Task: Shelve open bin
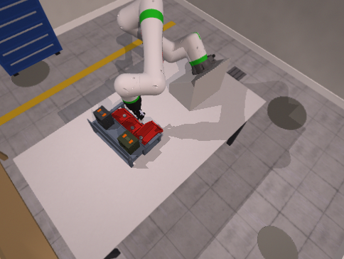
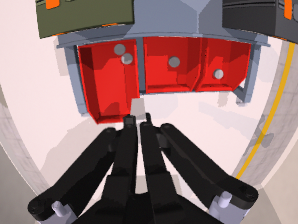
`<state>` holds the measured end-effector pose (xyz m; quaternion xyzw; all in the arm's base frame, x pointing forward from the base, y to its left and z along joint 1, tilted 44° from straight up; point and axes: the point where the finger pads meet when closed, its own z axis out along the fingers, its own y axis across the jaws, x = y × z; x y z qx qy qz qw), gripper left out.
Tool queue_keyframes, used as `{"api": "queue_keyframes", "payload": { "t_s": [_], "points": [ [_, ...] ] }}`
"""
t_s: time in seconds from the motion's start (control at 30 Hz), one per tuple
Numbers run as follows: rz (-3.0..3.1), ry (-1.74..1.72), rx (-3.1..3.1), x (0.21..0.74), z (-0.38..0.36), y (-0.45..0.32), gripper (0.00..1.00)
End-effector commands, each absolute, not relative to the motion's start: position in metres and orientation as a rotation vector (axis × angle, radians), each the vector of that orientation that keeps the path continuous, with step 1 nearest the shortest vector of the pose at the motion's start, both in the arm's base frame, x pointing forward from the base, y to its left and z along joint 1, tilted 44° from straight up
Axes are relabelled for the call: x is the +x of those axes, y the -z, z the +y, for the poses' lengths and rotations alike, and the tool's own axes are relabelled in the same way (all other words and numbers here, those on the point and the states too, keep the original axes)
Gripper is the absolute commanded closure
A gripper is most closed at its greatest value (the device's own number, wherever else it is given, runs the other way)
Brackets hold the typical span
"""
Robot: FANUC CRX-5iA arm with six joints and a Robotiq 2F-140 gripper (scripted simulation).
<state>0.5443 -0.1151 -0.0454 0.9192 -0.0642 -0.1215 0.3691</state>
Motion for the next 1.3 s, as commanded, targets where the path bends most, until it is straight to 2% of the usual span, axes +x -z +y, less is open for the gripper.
{"api": "queue_keyframes", "payload": {
  "t_s": [0.0, 0.27, 1.27],
  "points": [
    [-0.165, 0.311, 2.359, 0.545, -0.115, 0.045, 1.00],
    [-0.238, 0.272, 2.348, 0.540, -0.112, 0.047, 1.00],
    [-1.417, -0.380, 1.927, 0.454, -0.084, 0.075, 1.00]
  ]
}}
